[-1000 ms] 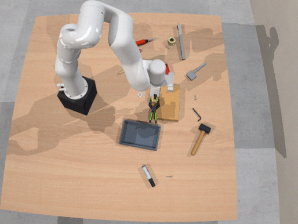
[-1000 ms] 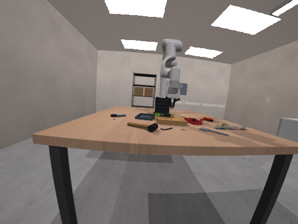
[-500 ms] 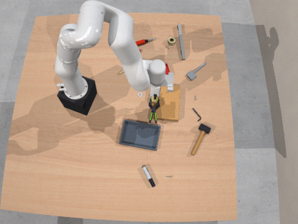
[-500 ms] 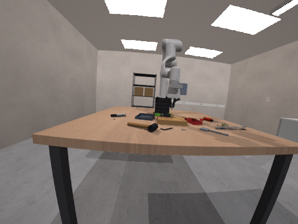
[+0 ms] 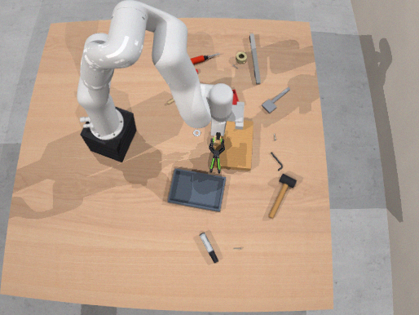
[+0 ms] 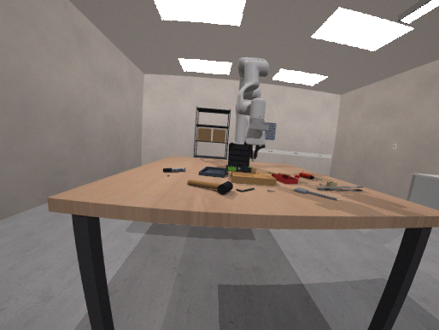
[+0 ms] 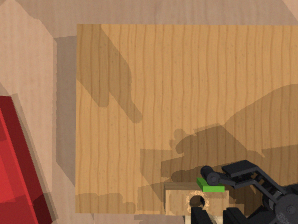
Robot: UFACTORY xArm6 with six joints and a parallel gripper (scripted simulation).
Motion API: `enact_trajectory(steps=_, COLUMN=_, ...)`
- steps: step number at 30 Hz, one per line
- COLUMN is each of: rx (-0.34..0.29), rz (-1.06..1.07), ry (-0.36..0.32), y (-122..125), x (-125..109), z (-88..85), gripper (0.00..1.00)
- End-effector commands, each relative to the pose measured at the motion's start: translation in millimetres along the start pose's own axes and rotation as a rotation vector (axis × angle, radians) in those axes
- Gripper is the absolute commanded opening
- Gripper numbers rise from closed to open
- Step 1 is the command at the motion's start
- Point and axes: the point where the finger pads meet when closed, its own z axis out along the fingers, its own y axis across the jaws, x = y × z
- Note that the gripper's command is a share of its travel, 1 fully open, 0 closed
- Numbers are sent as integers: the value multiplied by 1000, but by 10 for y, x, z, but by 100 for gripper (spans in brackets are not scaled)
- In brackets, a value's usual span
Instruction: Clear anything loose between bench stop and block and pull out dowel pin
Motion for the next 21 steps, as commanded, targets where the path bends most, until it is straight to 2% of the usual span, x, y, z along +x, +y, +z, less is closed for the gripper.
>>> enact_trajectory(steps=1, rx=0, rz=0, ry=4, y=-1, x=16, z=-11, gripper=0)
enact_trajectory(steps=13, rx=1, rz=0, ry=4, y=-40, x=27, z=-10, gripper=0)
enact_trajectory(steps=16, rx=2, rz=0, ry=2, y=-247, x=75, z=-6, gripper=0)
enact_trajectory(steps=21, rx=4, rz=-1, ry=1, y=-917, x=151, z=-3, gripper=0)
